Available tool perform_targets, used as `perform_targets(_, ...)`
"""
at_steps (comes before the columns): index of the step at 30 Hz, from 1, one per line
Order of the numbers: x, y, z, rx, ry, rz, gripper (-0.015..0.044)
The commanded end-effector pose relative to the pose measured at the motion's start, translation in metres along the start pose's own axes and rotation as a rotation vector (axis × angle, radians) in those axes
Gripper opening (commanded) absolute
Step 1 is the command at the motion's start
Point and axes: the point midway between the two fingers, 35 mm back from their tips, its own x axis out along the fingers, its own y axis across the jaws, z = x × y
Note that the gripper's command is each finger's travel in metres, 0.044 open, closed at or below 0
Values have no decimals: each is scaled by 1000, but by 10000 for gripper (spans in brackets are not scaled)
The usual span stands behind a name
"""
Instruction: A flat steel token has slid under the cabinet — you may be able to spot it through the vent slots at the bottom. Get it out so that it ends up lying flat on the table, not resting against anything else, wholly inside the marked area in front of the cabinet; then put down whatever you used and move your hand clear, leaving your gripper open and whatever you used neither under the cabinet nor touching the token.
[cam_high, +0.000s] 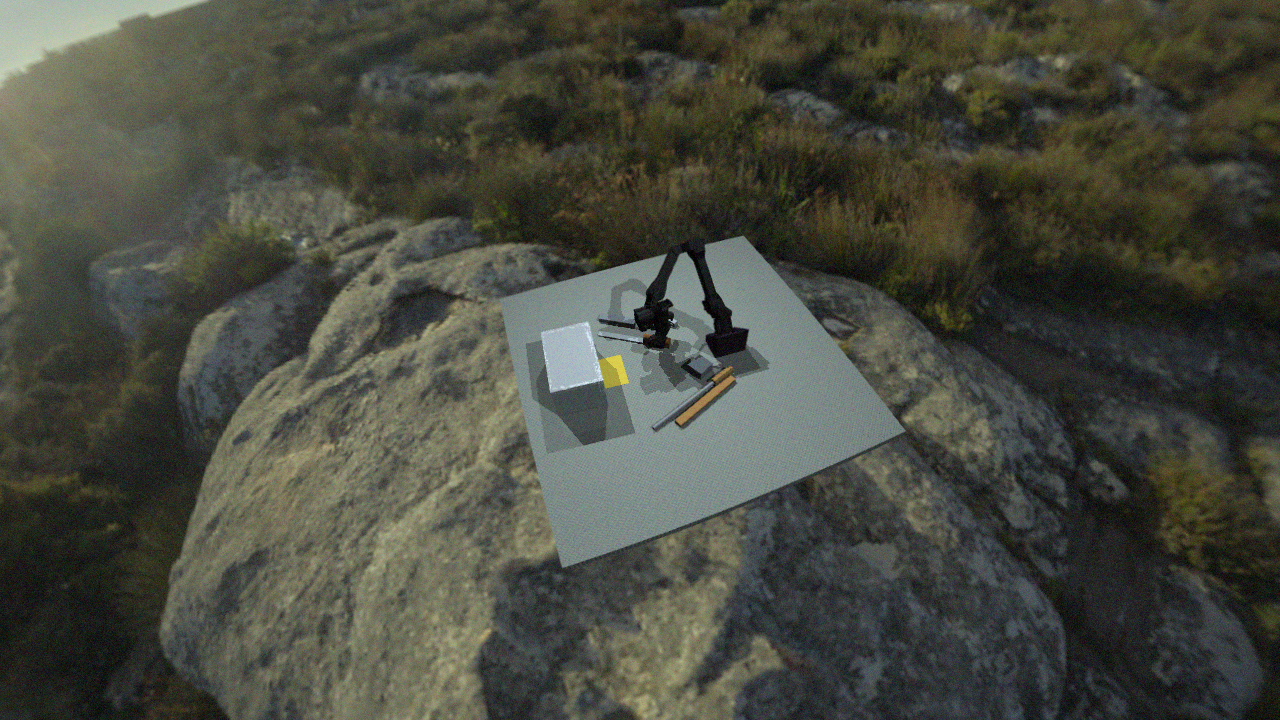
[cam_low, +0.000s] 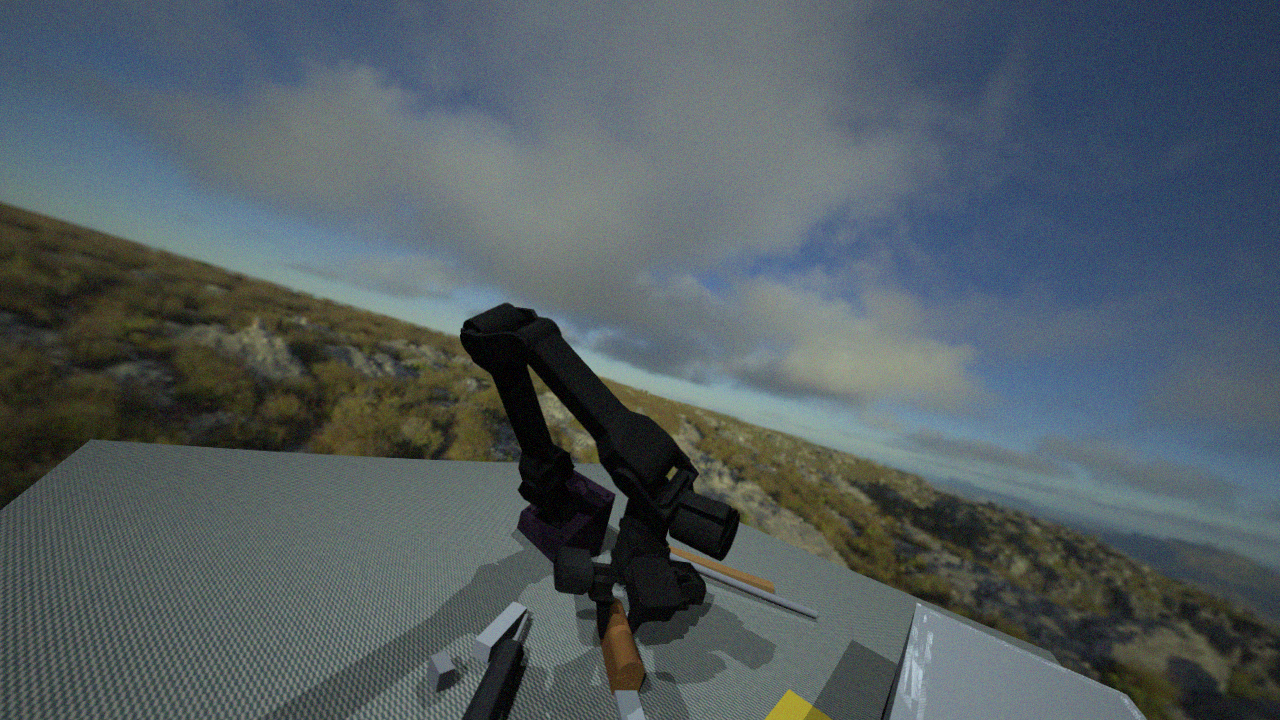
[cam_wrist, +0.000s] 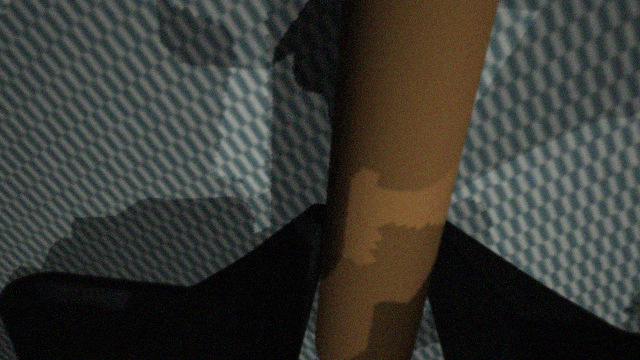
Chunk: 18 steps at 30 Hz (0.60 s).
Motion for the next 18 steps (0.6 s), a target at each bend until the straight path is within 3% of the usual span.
perform_targets(1, -1, -4, 2, 3, -4, 0, 0)
perform_targets(18, -1, -21, 8, 3, -4, -1, 0)
